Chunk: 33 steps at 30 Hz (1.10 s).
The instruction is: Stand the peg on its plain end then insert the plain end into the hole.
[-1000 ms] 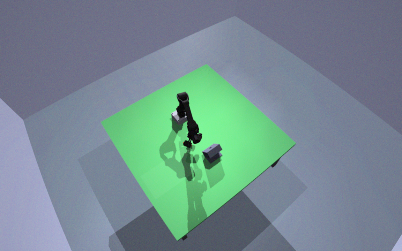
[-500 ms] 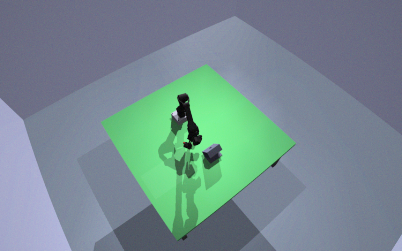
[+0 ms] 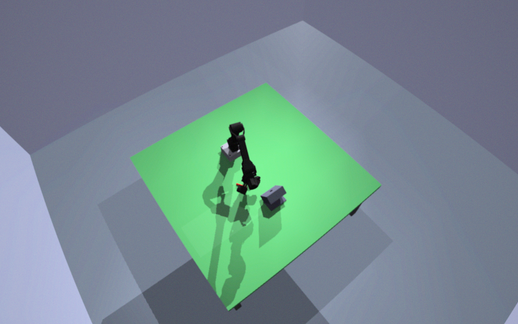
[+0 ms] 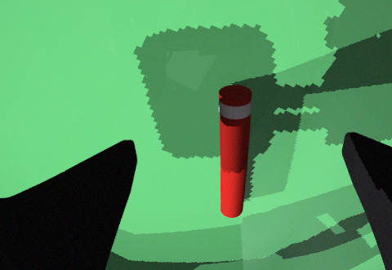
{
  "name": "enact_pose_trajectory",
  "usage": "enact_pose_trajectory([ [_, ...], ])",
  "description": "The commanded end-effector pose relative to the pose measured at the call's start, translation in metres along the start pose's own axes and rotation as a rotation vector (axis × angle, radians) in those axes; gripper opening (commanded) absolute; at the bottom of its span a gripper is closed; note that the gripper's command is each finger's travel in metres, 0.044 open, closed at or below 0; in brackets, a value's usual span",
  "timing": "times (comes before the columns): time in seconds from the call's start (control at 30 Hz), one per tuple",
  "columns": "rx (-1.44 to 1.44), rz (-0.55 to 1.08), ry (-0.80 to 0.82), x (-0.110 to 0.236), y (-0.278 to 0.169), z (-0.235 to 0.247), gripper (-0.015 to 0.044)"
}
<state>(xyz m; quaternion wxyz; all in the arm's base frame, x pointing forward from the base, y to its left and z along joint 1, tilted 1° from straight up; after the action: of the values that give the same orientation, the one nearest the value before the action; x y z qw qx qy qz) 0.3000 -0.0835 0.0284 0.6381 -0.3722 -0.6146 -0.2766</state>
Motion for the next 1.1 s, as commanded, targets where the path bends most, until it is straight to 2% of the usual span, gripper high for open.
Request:
enact_pose_trajectory([
  [0.0,-0.002,0.009,0.006,-0.009,0.0,0.001,0.044],
  [0.27,-0.002,0.009,0.006,-0.02,0.001,0.002,0.044],
  [0.7,-0.002,0.009,0.006,-0.02,0.001,0.002,0.011],
  [0.97,-0.002,0.009,0.006,-0.02,0.001,0.002,0.011],
  [1.07,-0.002,0.009,0.006,-0.02,0.001,0.002,0.009],
])
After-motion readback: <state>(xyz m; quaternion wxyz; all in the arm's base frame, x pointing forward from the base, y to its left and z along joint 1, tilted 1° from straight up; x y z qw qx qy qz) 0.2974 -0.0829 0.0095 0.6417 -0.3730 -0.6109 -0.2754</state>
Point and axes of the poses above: the point midway between the two fingers, 35 mm back from their tips, its own x axis back along the fingers, its own z axis across the jaws, y = z × x, the point moved 2 cm from there along x, back along the fingers, and after that the axes turned 1 degree about -x, right-handed, at the moved point
